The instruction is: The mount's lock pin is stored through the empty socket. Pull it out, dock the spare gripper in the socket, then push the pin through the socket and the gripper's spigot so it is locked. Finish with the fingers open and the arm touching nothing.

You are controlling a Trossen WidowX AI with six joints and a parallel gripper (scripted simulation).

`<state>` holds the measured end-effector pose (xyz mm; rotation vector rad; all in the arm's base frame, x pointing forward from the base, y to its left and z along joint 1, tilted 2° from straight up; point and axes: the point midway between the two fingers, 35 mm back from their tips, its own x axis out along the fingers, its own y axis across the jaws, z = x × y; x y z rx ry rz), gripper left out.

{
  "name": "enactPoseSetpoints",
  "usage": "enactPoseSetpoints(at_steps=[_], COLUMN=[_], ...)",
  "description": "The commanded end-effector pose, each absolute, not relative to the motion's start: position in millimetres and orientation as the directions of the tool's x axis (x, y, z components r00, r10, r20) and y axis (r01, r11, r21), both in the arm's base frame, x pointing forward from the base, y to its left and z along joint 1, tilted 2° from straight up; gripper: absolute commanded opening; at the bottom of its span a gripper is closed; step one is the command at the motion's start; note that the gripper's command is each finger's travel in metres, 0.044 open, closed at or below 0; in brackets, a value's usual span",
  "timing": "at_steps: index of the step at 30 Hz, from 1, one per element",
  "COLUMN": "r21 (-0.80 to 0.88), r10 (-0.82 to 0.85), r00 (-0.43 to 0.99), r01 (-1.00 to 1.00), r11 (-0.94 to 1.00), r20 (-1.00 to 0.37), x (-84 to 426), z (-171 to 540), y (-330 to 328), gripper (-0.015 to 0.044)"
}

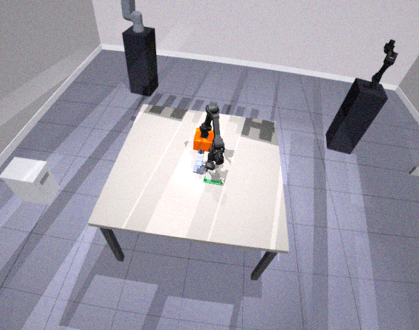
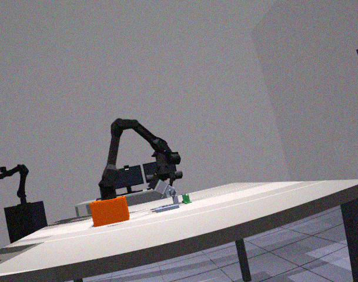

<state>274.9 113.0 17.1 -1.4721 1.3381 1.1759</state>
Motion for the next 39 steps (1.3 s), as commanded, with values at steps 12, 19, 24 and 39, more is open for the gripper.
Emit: enactPoseSetpoints(at_steps=[12, 19, 24, 39], r21=[0.038, 0.047, 0.051, 0.055], r10=[-0.255, -0.265, -0.272, -0.278], r00=[-0.007, -0.012, -0.015, -0.017], r01=[-0.992, -0.991, -0.991, -0.99], r11=[-0.119, -0.123, -0.126, -0.13], r20=[-0.967, -0.964, -0.962, -0.96], x=[267.4, 263.5, 261.0, 259.9], z=[45.6, 59.3, 69.3, 69.6], y=[134.4, 144.0, 151.0, 150.2], gripper=[0.02, 0.02, 0.02, 0.044])
